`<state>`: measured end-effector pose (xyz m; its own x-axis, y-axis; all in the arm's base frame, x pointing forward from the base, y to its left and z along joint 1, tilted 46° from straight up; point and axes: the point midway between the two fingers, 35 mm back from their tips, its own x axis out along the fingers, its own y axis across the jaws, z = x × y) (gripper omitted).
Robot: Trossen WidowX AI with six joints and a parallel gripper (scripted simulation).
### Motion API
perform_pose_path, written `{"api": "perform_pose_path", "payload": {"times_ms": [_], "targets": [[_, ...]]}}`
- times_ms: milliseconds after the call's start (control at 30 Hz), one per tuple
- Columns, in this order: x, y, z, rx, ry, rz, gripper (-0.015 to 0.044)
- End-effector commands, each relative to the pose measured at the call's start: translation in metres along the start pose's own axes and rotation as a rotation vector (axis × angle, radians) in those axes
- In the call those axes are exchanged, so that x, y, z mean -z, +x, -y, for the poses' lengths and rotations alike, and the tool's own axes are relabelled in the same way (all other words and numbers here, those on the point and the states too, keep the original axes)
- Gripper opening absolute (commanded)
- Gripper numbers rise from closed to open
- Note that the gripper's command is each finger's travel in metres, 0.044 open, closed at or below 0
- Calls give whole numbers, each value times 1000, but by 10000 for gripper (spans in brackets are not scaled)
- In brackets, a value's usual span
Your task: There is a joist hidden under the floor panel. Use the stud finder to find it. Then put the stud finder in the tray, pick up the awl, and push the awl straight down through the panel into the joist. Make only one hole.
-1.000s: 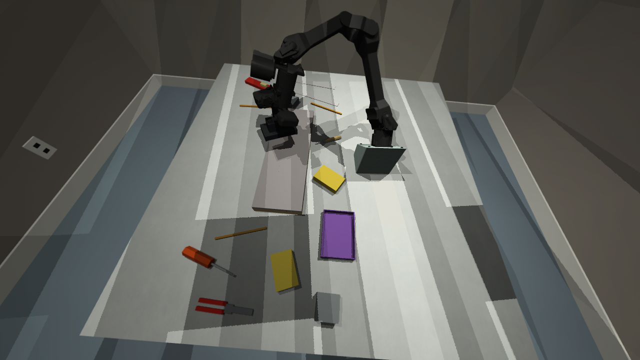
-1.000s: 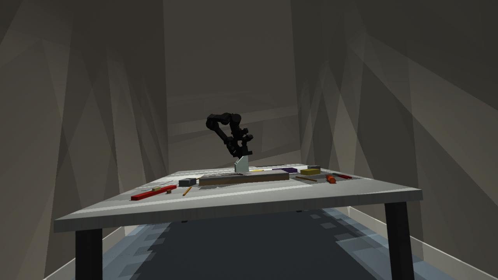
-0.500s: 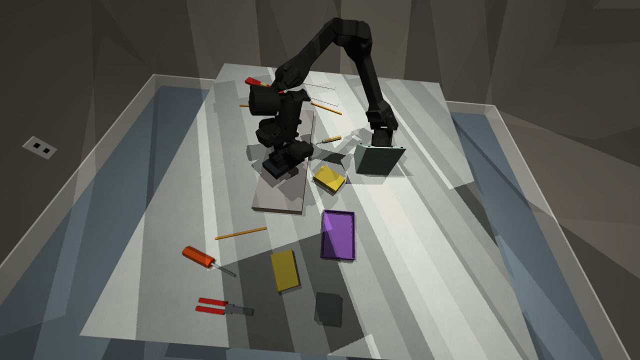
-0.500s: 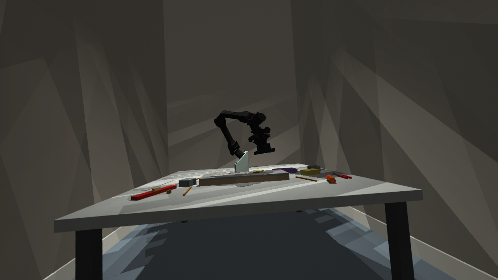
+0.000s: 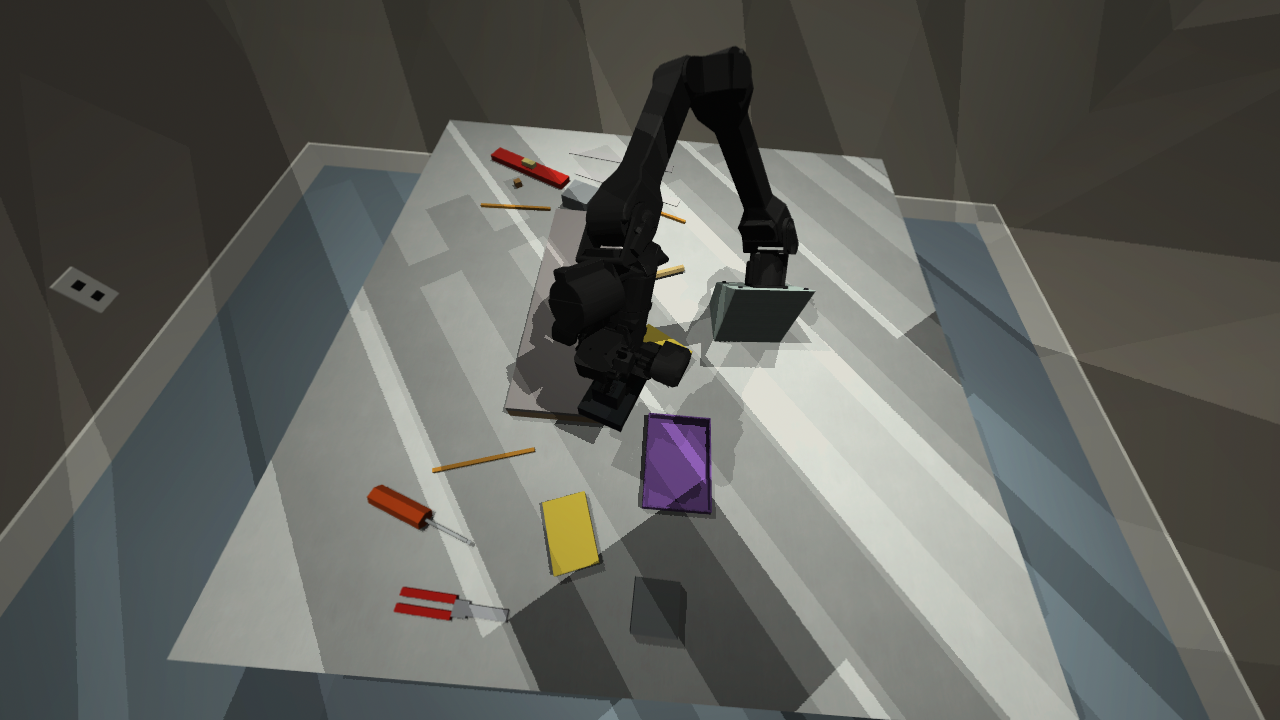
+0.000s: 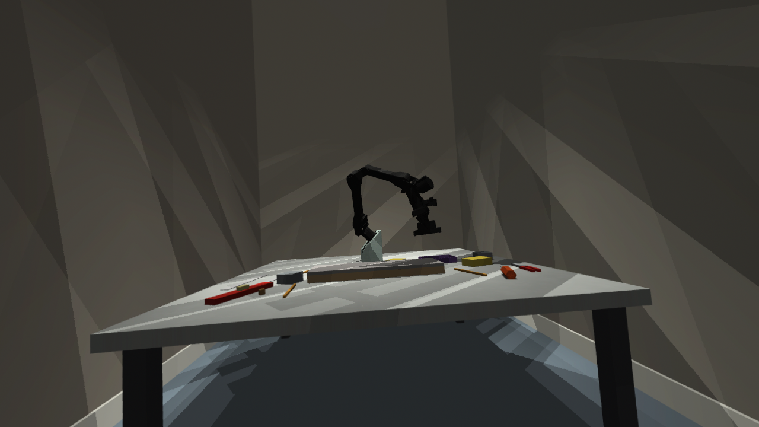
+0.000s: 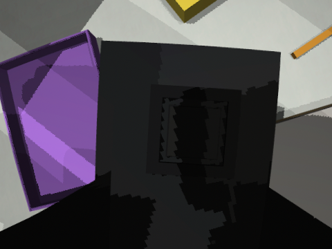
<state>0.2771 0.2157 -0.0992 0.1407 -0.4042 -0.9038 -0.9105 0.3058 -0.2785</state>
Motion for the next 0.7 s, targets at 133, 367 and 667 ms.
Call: {"api": "perform_pose_path", "payload": {"times_ms": [133, 367, 667], "targets": [[-15, 21, -64, -39, -166, -24, 0], [-13, 47, -123, -68, -313, -73, 0], [-9, 62, -134, -72, -344, -85, 0]]}}
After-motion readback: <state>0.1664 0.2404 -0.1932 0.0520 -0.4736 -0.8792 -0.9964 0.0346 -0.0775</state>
